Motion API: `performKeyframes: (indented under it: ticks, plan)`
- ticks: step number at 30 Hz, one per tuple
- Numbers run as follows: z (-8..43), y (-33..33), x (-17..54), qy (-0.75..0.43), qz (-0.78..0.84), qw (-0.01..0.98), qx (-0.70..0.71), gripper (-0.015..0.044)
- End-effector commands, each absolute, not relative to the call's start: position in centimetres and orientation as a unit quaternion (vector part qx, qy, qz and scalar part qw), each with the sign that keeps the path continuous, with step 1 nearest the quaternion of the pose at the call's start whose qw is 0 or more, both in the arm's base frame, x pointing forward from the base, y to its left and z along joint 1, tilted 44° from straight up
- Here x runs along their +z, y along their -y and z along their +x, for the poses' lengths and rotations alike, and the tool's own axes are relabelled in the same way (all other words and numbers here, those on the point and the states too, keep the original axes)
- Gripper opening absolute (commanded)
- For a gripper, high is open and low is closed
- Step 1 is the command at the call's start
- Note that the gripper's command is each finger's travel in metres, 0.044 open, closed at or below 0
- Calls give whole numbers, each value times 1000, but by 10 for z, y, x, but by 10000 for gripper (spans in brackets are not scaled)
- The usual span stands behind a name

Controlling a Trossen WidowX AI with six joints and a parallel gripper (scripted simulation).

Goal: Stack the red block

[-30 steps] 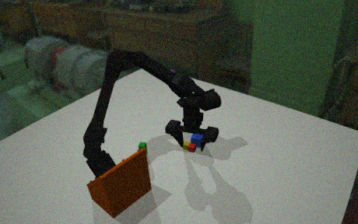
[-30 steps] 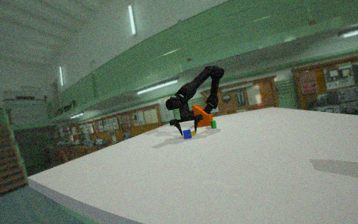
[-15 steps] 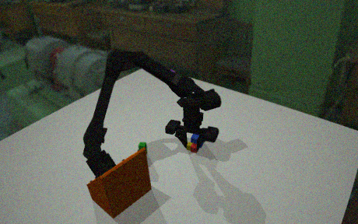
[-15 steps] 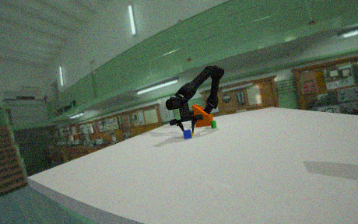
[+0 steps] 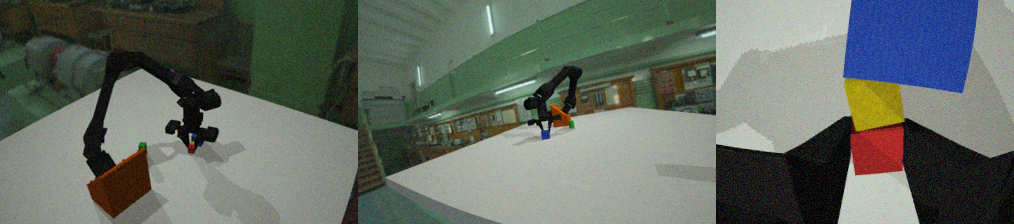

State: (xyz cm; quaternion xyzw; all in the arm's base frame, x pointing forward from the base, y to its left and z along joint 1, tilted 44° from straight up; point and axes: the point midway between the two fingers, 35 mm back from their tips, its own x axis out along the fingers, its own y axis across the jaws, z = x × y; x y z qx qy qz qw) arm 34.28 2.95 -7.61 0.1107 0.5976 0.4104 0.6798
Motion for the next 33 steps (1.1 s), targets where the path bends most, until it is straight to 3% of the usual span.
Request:
performKeyframes:
  ticks: [1, 5, 33]
  plan:
    - [343, -30, -76, -598, 114, 680, 409, 82]
    - [343, -25, -71, -598, 113, 680, 409, 0]
    - [349, 53, 8, -599, 113, 680, 407, 0]
